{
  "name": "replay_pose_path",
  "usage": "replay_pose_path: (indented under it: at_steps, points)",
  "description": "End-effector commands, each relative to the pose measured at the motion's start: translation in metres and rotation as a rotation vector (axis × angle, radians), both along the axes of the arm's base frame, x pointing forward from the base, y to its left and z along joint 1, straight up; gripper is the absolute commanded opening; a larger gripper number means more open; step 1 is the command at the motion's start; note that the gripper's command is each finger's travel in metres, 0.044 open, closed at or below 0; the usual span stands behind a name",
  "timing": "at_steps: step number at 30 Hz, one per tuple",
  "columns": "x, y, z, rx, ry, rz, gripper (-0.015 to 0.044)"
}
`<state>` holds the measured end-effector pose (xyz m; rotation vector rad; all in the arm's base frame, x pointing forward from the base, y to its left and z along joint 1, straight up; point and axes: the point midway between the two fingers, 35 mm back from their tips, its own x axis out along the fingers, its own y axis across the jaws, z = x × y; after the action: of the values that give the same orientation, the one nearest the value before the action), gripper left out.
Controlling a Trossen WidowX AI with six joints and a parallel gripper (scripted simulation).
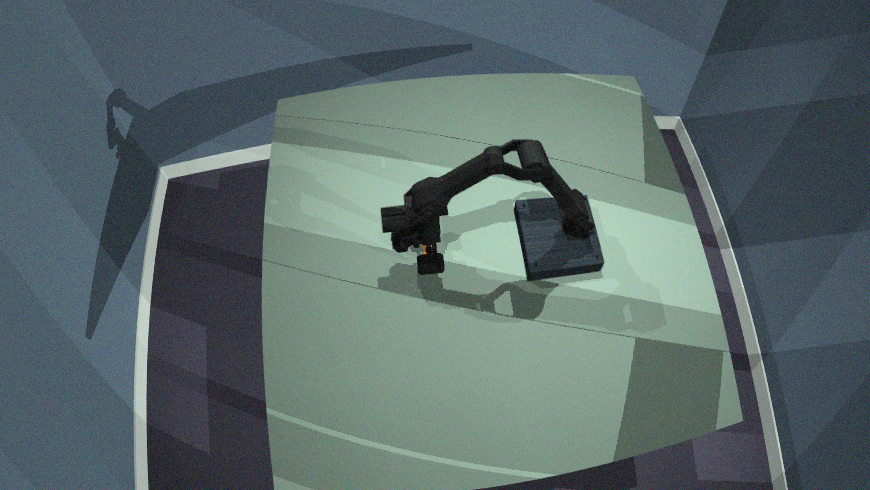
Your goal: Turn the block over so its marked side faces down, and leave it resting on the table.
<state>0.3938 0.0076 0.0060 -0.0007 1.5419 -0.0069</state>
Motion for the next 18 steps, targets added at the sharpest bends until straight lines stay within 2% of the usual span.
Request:
replay_pose_path:
  at_steps: [1, 8, 18]
  points:
    - [-0.0011, 0.0004, -0.0025, 0.003, 0.004, 0.006, 0.0282]
    - [-0.0011, 0.0004, -0.0025, 0.003, 0.004, 0.006, 0.0099]
    - [-0.0011, 0.0004, -0.0025, 0.003, 0.004, 0.006, 0.0032]
